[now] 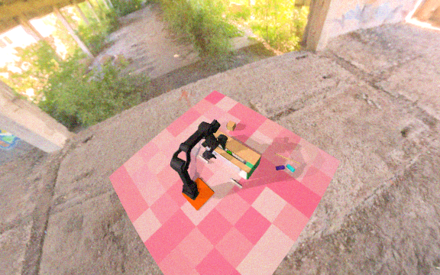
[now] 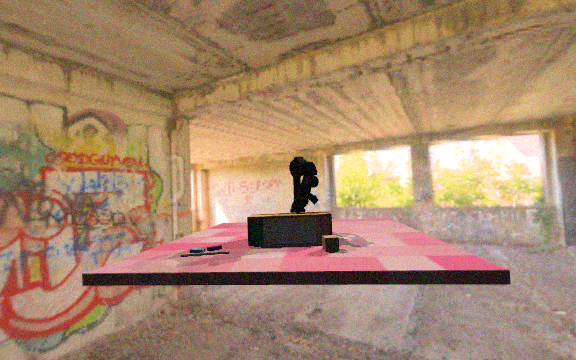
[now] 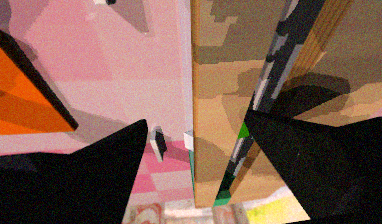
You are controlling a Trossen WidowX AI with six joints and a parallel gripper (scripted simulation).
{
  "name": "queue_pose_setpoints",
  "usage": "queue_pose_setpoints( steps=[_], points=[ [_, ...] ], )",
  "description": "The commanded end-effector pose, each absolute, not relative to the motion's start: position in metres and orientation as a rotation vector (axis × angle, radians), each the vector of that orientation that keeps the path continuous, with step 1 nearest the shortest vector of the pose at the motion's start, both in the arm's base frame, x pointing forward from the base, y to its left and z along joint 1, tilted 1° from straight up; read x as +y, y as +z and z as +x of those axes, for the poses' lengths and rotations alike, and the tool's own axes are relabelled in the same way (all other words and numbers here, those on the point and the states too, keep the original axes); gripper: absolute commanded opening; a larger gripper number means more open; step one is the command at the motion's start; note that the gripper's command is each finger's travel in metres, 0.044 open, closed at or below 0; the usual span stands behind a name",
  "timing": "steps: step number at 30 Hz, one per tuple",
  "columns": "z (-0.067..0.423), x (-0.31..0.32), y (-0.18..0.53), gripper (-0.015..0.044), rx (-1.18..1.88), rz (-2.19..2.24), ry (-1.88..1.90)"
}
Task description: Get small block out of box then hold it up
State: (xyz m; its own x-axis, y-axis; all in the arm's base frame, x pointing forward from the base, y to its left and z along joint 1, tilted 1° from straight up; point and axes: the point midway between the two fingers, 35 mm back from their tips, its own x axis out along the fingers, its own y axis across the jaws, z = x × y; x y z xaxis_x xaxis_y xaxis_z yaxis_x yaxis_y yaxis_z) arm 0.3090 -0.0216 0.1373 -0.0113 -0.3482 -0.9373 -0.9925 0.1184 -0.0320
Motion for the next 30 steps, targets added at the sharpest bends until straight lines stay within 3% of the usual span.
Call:
queue_pose_setpoints(
  steps=[1,30],
  points=[
    [0.307,-0.021,0.127,0.0400,1.526,-1.369,0.926],
    [0.304,-0.041,0.112,0.0400,1.517,-1.374,0.920]
  ],
)
